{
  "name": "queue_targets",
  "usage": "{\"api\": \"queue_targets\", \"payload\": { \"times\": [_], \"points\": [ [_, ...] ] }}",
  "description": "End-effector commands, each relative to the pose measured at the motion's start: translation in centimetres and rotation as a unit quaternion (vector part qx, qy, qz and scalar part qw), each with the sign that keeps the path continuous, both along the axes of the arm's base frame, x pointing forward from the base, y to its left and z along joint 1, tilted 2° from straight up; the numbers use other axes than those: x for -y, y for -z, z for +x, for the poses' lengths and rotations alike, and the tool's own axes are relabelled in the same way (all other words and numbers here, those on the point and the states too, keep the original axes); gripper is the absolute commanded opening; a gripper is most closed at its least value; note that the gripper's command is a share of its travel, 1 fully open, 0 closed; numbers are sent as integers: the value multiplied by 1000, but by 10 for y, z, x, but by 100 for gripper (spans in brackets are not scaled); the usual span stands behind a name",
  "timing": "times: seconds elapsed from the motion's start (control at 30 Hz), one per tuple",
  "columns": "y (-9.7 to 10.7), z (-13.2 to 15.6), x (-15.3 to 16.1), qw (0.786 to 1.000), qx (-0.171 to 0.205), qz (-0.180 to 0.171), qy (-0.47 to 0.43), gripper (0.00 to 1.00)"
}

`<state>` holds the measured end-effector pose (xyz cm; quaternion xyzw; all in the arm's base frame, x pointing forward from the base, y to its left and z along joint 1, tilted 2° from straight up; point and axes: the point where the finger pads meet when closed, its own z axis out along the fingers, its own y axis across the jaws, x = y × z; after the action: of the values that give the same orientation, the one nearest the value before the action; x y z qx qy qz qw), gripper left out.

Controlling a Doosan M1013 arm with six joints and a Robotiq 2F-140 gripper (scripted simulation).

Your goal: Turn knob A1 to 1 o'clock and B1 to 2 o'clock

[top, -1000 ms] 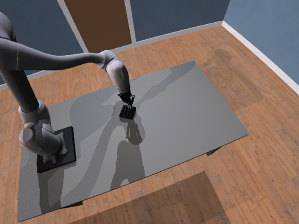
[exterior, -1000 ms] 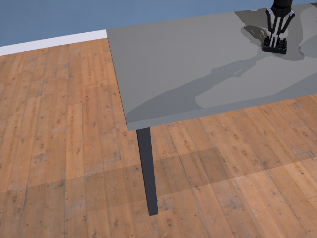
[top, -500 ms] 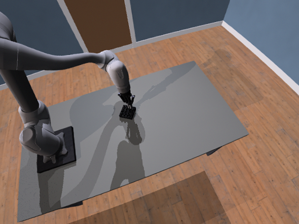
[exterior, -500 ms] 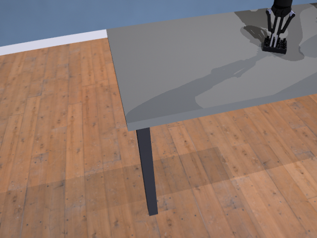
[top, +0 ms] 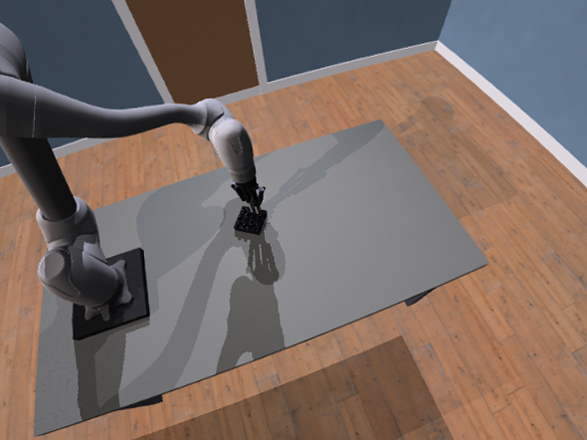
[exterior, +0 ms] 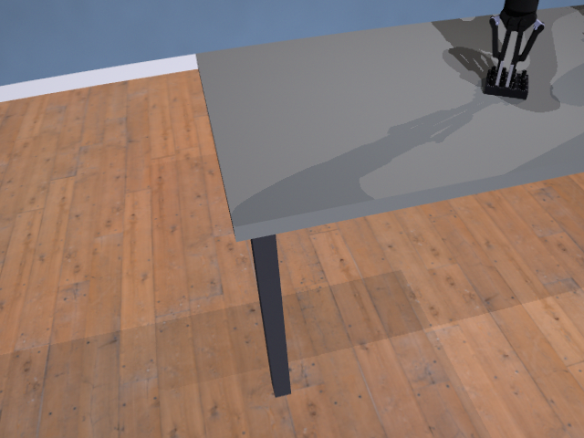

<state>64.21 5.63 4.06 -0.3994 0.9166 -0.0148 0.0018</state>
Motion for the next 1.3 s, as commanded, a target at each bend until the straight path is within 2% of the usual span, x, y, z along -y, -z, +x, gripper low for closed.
{"api": "queue_targets", "payload": {
  "times": [0.0, 0.5, 0.9, 1.27],
  "points": [
    [0, 0, 0, 1000, 0, 0, 0, 12],
    [-8, 0, 0, 1000, 0, 0, 0, 12],
    [-37, -1, -1, 1000, 0, 0, 0, 12],
    [-38, -1, -1, 1000, 0, 0, 0, 12]
  ]
}}
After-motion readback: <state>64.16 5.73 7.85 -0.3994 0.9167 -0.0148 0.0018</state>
